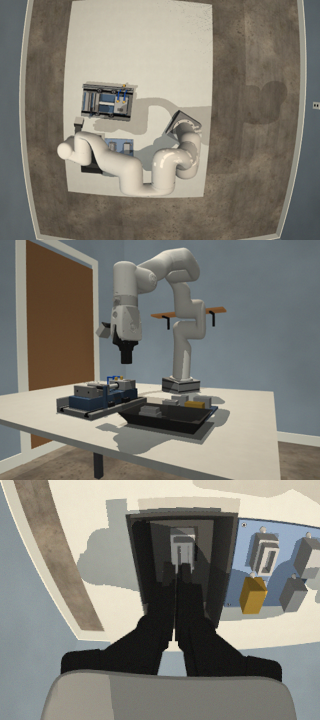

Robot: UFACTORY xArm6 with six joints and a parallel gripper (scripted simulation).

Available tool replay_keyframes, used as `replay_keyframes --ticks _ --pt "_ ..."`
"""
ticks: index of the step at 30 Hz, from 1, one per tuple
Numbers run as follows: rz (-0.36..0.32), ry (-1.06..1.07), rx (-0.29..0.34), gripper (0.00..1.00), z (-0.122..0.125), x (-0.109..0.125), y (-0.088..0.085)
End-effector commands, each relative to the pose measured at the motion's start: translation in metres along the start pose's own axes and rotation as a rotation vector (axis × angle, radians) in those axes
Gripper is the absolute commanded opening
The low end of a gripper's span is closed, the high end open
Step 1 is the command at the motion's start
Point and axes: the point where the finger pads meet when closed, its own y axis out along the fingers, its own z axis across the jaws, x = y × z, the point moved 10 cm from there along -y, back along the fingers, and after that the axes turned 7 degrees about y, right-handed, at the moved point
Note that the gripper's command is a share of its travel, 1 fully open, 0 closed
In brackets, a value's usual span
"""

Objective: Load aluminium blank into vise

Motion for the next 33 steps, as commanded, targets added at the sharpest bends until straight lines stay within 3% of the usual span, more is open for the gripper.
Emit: replay_keyframes --ticks 1,5,7,8,19,33 --pt "-0.004 -0.002 -0.005 0.0 -0.007 -0.041 -0.002" --pt "-0.004 -0.002 -0.005 0.0 -0.009 -0.072 -0.002" --pt "-0.004 -0.002 -0.005 0.0 -0.009 -0.072 -0.002" --pt "-0.005 -0.002 -0.005 0.0 -0.009 -0.094 -0.002" --pt "-0.007 -0.002 -0.006 0.0 -0.002 -0.172 -0.002" --pt "-0.007 -0.002 -0.006 0.0 -0.002 -0.172 -0.002"
